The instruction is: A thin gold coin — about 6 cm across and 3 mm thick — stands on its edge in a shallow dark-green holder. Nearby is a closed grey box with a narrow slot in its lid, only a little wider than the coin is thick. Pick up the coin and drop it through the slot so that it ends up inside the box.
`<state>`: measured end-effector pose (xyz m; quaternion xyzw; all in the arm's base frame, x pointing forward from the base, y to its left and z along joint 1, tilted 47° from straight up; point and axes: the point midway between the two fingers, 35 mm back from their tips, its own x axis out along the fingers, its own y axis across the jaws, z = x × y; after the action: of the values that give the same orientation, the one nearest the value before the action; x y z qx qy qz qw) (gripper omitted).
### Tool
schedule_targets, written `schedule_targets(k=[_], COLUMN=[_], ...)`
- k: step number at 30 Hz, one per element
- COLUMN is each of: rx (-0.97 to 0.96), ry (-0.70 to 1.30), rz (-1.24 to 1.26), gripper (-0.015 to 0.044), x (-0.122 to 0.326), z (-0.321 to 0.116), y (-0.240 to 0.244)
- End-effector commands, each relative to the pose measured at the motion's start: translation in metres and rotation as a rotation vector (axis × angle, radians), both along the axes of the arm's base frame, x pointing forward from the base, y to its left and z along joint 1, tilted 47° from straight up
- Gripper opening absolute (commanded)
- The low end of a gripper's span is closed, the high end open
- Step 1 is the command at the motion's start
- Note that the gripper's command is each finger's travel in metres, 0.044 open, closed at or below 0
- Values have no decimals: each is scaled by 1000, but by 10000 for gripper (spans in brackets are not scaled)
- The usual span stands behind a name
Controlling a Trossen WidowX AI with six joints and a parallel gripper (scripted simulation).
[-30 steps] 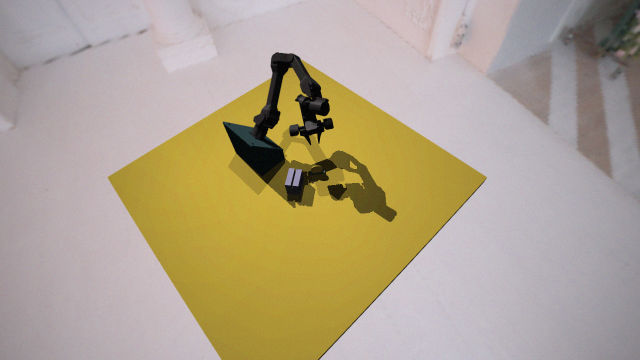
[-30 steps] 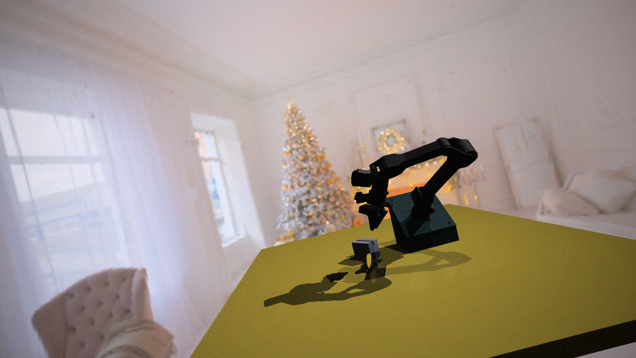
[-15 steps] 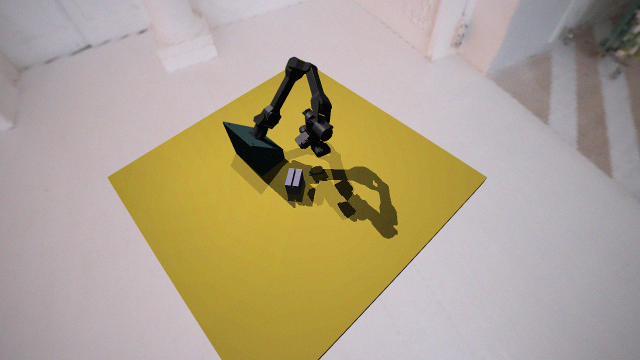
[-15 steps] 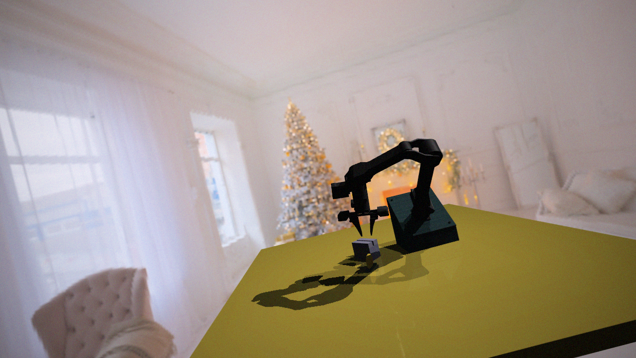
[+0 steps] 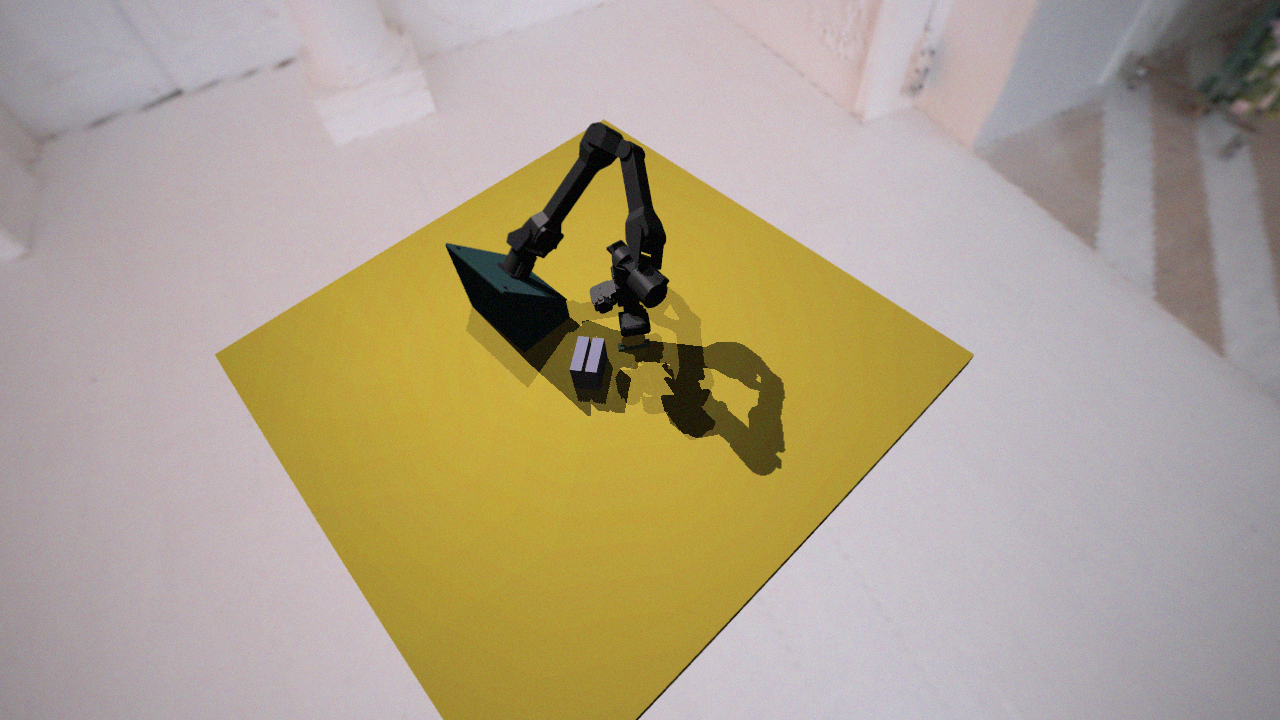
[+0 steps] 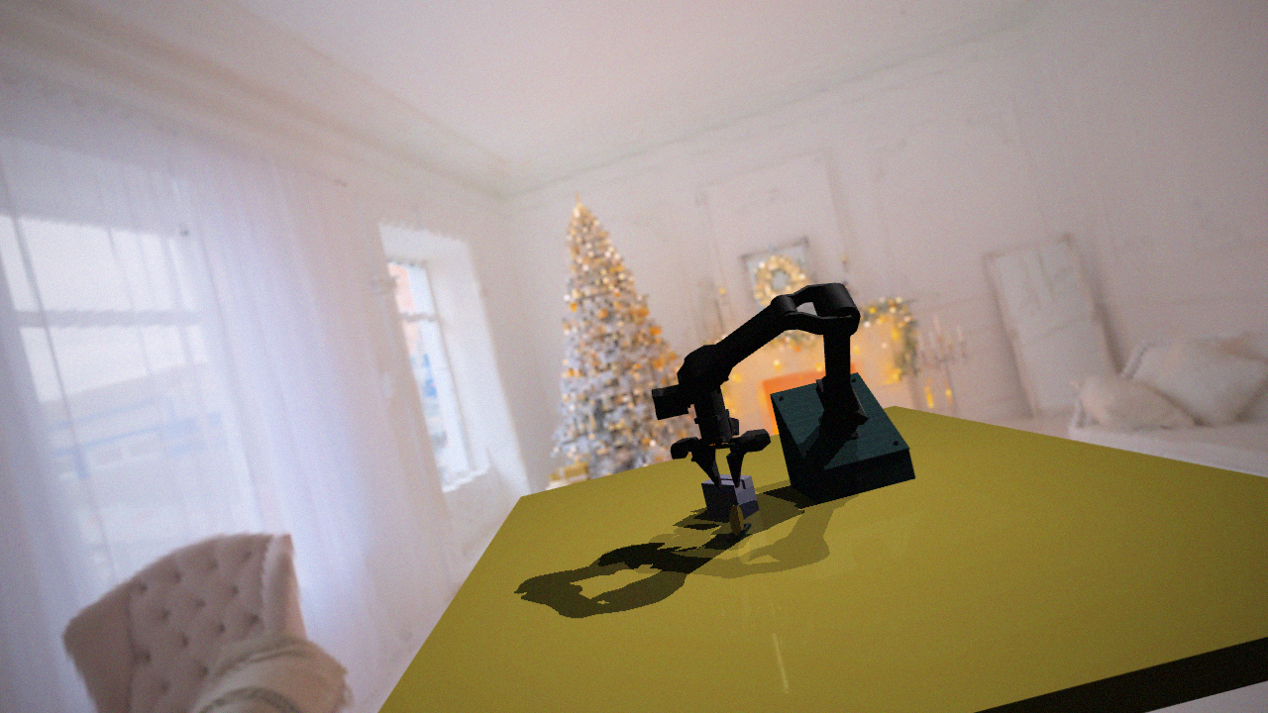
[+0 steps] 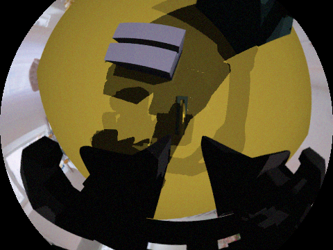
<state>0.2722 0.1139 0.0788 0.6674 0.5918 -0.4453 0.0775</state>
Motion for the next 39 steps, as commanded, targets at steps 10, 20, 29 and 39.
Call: schedule_targets(k=[10, 20, 29, 39], rx=[4, 2, 3, 4], ry=[5, 4, 4, 5], rz=[-8, -8, -8, -8], gripper=[161, 161, 161, 161], x=[-4, -4, -5, -7], z=[-20, -31, -41, -51], y=[17, 28, 39, 51])
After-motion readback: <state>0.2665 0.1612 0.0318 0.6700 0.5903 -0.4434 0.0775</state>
